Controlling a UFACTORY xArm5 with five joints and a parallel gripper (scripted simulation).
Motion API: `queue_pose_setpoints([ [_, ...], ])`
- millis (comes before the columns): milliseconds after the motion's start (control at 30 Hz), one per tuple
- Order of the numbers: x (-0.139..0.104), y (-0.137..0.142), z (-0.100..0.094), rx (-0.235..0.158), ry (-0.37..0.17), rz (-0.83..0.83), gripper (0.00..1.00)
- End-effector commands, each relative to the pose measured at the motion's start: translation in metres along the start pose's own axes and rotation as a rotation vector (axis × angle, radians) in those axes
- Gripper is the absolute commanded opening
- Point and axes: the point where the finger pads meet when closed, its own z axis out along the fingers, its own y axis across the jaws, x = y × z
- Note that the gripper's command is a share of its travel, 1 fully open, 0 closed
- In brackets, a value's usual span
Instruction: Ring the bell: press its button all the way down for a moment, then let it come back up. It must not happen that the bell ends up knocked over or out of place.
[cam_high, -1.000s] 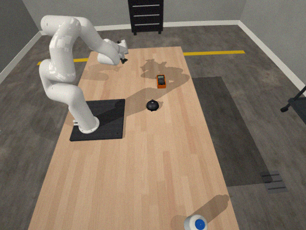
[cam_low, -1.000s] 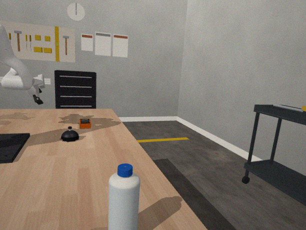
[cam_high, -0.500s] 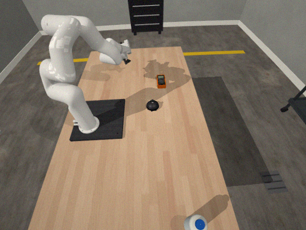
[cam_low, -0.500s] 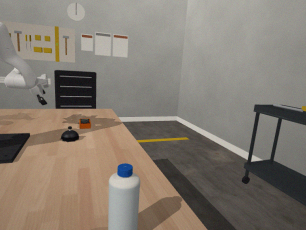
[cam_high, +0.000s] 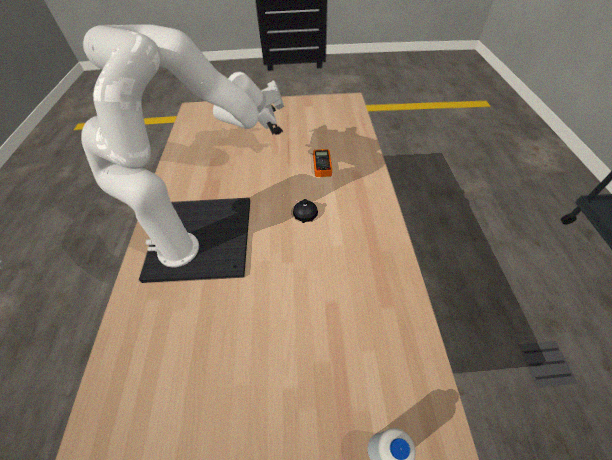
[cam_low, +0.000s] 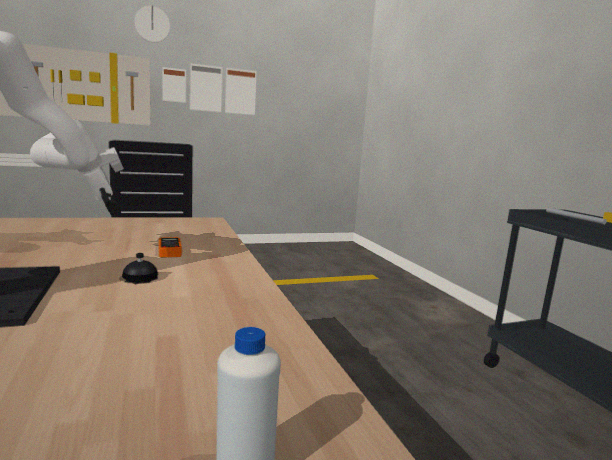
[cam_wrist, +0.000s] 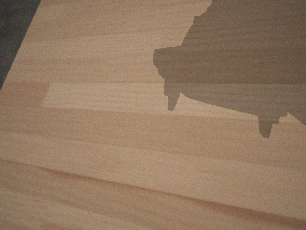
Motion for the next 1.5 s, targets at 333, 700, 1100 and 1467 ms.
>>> queue_pose_setpoints([
  [333, 0.055, 0.093, -0.024, -0.189, -0.071, -0.13, 1.0],
  [700, 0.076, 0.16, -0.052, -0.292, -0.16, -0.205, 1.0],
  [1100, 0.086, 0.23, -0.092, -0.368, -0.285, -0.273, 1.0],
  [1467, 0.082, 0.288, -0.137, -0.398, -0.42, -0.325, 1.0],
])
